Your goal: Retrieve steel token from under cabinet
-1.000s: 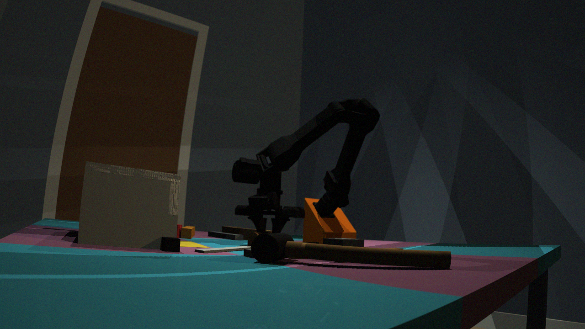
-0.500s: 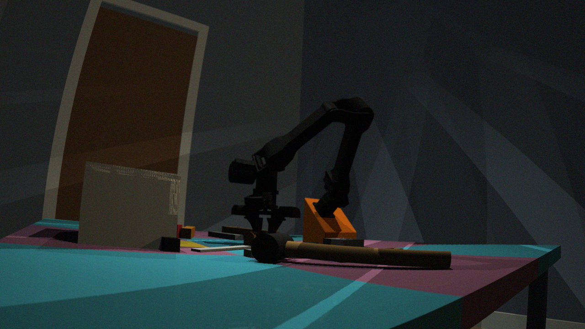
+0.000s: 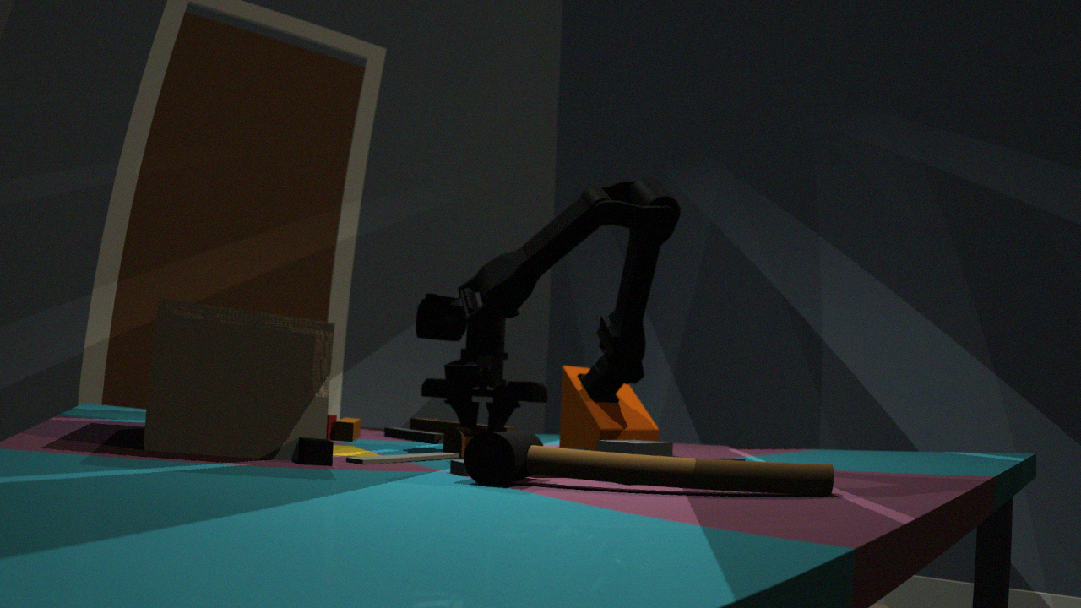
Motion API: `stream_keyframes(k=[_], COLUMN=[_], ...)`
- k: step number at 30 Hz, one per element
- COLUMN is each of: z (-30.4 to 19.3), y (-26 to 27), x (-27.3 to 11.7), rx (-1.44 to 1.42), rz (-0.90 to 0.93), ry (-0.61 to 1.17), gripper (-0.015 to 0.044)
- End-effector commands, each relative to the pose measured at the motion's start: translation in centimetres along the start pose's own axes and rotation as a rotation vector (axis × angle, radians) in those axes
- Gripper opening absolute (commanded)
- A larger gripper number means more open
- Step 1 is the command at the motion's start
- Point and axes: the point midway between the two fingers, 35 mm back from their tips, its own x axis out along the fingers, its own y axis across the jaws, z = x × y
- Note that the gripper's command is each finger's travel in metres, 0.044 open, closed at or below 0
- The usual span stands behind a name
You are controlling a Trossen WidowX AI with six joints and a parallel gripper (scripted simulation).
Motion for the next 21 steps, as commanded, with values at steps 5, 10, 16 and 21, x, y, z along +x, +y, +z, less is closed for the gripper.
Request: stream_keyframes(k=[5, 10, 16, 21], z=[-0.2, -0.4, -0.6, -0.7], y=[-1.0, -1.5, -2.1, -2.6], x=[-0.2, -0.2, -0.2, -0.2], rx=[0.003, 0.003, 0.003, 0.003], rz=[-0.005, -0.005, -0.006, -0.006], ry=[-0.004, -0.004, -0.003, -0.003], gripper=[0.0, 0.0, 0.0, 0.0])
